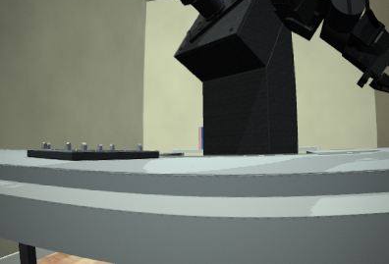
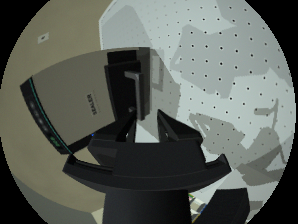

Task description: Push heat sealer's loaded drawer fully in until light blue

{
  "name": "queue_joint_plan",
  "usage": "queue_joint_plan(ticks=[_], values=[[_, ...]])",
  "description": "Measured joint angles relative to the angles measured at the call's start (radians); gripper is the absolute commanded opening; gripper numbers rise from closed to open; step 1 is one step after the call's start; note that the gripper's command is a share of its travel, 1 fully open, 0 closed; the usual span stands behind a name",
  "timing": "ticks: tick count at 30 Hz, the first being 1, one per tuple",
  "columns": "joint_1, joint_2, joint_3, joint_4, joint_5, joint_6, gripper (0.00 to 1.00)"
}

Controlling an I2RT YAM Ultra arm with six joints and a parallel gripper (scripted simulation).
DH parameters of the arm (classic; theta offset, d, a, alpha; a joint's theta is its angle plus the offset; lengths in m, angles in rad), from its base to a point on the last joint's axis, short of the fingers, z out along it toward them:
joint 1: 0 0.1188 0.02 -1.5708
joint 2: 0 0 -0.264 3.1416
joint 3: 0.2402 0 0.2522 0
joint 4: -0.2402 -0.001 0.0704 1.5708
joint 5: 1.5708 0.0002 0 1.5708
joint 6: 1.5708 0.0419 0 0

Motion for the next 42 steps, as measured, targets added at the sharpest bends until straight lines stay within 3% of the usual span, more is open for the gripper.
queue_joint_plan(ticks=[18,42], values=[[0.01,-0.08,-0.115,0.035,0.006,0.006,0.3],[0.01,-0.084,-0.119,0.04,0.006,0.006,0.3]])
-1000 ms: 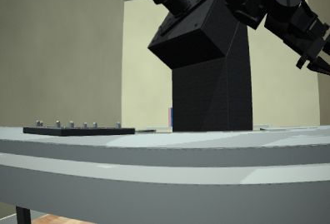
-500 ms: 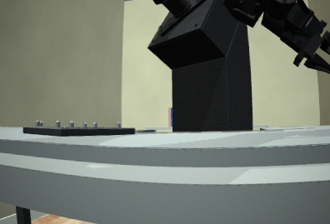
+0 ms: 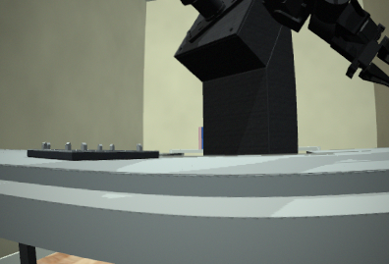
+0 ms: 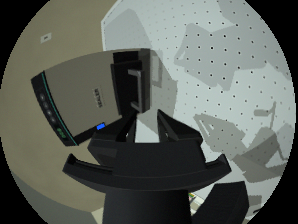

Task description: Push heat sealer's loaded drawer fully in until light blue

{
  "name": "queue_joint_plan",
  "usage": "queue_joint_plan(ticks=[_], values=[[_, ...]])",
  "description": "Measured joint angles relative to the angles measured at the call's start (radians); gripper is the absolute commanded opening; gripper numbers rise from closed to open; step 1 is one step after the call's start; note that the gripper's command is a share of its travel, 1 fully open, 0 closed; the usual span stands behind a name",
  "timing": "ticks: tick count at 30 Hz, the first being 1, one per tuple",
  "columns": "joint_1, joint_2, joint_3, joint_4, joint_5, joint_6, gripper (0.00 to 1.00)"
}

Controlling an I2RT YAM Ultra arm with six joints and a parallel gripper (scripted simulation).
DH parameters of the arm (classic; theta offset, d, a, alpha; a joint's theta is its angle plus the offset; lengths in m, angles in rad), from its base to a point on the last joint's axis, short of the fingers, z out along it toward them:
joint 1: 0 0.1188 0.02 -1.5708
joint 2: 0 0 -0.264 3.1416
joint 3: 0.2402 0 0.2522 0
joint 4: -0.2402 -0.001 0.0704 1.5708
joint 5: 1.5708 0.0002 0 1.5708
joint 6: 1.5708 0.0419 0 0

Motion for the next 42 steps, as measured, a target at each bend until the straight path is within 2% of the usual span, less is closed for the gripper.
queue_joint_plan(ticks=[31,42], values=[[0.0,-0.002,-0.002,0.001,0.0,0.0,0.3],[0.016,-0.117,-0.154,0.028,0.012,0.011,0.3]])
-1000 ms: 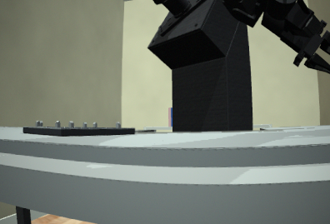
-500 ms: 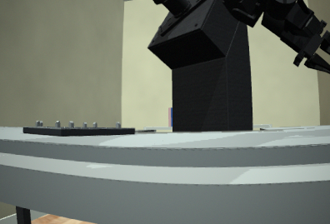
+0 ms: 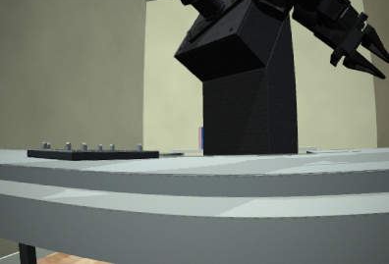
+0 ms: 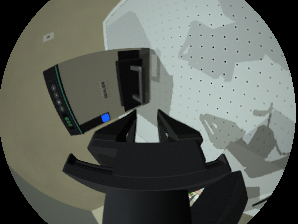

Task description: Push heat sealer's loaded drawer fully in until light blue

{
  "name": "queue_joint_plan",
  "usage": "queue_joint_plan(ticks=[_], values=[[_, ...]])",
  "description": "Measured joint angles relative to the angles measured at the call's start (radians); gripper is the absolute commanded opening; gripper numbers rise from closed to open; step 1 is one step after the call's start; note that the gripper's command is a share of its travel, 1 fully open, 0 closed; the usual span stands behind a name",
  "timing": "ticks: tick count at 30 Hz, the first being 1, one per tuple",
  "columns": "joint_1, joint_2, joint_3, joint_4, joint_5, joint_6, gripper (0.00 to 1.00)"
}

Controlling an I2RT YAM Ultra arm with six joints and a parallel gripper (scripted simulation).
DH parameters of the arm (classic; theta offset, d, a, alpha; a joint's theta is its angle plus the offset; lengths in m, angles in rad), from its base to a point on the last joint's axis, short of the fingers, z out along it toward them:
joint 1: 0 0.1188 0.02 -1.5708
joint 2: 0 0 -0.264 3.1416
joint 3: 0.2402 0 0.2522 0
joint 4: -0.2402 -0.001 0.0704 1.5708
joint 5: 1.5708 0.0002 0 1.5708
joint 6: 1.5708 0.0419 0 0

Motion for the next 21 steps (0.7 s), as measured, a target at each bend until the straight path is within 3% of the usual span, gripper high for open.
queue_joint_plan(ticks=[12,21], values=[[0.02,-0.142,-0.161,0.021,0.014,0.012,0.3],[0.024,-0.154,-0.17,0.024,0.014,0.013,0.3]])
